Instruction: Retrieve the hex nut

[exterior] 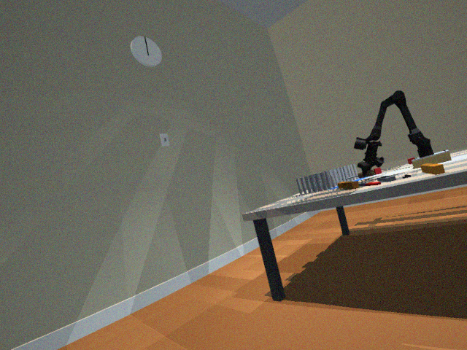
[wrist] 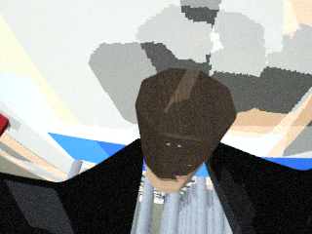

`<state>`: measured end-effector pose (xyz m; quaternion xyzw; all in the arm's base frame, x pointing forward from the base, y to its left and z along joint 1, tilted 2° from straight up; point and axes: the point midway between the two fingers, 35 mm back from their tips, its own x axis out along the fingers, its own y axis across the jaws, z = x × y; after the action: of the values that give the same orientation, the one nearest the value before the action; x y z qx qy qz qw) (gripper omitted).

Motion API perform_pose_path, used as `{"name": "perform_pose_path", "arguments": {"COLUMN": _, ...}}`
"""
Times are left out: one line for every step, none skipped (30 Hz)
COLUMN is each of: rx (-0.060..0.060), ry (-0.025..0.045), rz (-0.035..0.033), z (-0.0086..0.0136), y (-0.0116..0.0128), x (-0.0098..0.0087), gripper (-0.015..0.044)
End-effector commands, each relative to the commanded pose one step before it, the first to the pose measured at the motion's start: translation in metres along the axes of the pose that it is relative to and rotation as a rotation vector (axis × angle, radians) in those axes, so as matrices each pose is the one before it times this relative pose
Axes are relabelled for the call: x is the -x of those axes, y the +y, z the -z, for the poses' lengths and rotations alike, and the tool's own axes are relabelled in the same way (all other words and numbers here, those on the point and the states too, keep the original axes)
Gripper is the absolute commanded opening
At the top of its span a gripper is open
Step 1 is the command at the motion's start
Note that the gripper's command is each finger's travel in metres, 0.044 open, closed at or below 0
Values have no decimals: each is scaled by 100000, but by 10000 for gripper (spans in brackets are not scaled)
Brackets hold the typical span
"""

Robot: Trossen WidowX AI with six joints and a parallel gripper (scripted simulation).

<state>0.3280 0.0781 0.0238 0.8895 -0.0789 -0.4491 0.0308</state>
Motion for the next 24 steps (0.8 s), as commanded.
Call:
{"name": "perform_pose_path", "arguments": {"rx": -729, "ry": 1073, "rz": -450, "z": 6, "y": 112, "x": 306, "gripper": 0}}
{"name": "perform_pose_path", "arguments": {"rx": 1, "ry": -7, "rz": 1, "z": -62, "y": 2, "x": 38, "gripper": 0}}
{"name": "perform_pose_path", "arguments": {"rx": 1, "ry": -7, "rz": 1, "z": -62, "y": 2, "x": 38, "gripper": 0}}
{"name": "perform_pose_path", "arguments": {"rx": 1, "ry": -7, "rz": 1, "z": -62, "y": 2, "x": 38, "gripper": 0}}
{"name": "perform_pose_path", "arguments": {"rx": 1, "ry": -7, "rz": 1, "z": -62, "y": 2, "x": 37, "gripper": 0}}
{"name": "perform_pose_path", "arguments": {"rx": 1, "ry": -7, "rz": 1, "z": -62, "y": 2, "x": 37, "gripper": 0}}
{"name": "perform_pose_path", "arguments": {"rx": 1, "ry": -7, "rz": 1, "z": -62, "y": 2, "x": 37, "gripper": 0}}
{"name": "perform_pose_path", "arguments": {"rx": 1, "ry": -7, "rz": 1, "z": -62, "y": 2, "x": 37, "gripper": 0}}
{"name": "perform_pose_path", "arguments": {"rx": 1, "ry": -7, "rz": 1, "z": -62, "y": 2, "x": 37, "gripper": 0}}
{"name": "perform_pose_path", "arguments": {"rx": 1, "ry": -7, "rz": 2, "z": -65, "y": 2, "x": 39, "gripper": 0}}
{"name": "perform_pose_path", "arguments": {"rx": 1, "ry": -7, "rz": 2, "z": -65, "y": 2, "x": 39, "gripper": 0}}
{"name": "perform_pose_path", "arguments": {"rx": 1, "ry": -7, "rz": 2, "z": -65, "y": 2, "x": 39, "gripper": 0}}
{"name": "perform_pose_path", "arguments": {"rx": 1, "ry": -7, "rz": 2, "z": -65, "y": 1, "x": 39, "gripper": 0}}
{"name": "perform_pose_path", "arguments": {"rx": 1, "ry": -7, "rz": 2, "z": -65, "y": 2, "x": 38, "gripper": 0}}
{"name": "perform_pose_path", "arguments": {"rx": 1, "ry": -7, "rz": 2, "z": -65, "y": 1, "x": 39, "gripper": 0}}
{"name": "perform_pose_path", "arguments": {"rx": 1, "ry": -7, "rz": 2, "z": -65, "y": 1, "x": 39, "gripper": 0}}
{"name": "perform_pose_path", "arguments": {"rx": 1, "ry": -7, "rz": 2, "z": -65, "y": 2, "x": 39, "gripper": 0}}
{"name": "perform_pose_path", "arguments": {"rx": 1, "ry": -7, "rz": 2, "z": -64, "y": 2, "x": 39, "gripper": 0}}
{"name": "perform_pose_path", "arguments": {"rx": 1, "ry": -7, "rz": 2, "z": -64, "y": 2, "x": 39, "gripper": 0}}
{"name": "perform_pose_path", "arguments": {"rx": 1, "ry": -7, "rz": 2, "z": -64, "y": 2, "x": 39, "gripper": 0}}
{"name": "perform_pose_path", "arguments": {"rx": 1, "ry": -7, "rz": 2, "z": -64, "y": 2, "x": 40, "gripper": 0}}
{"name": "perform_pose_path", "arguments": {"rx": 0, "ry": -7, "rz": 2, "z": -64, "y": 2, "x": 40, "gripper": 0}}
{"name": "perform_pose_path", "arguments": {"rx": 1, "ry": -7, "rz": 2, "z": -64, "y": 2, "x": 40, "gripper": 0}}
{"name": "perform_pose_path", "arguments": {"rx": 1, "ry": -7, "rz": 2, "z": -64, "y": 2, "x": 40, "gripper": 0}}
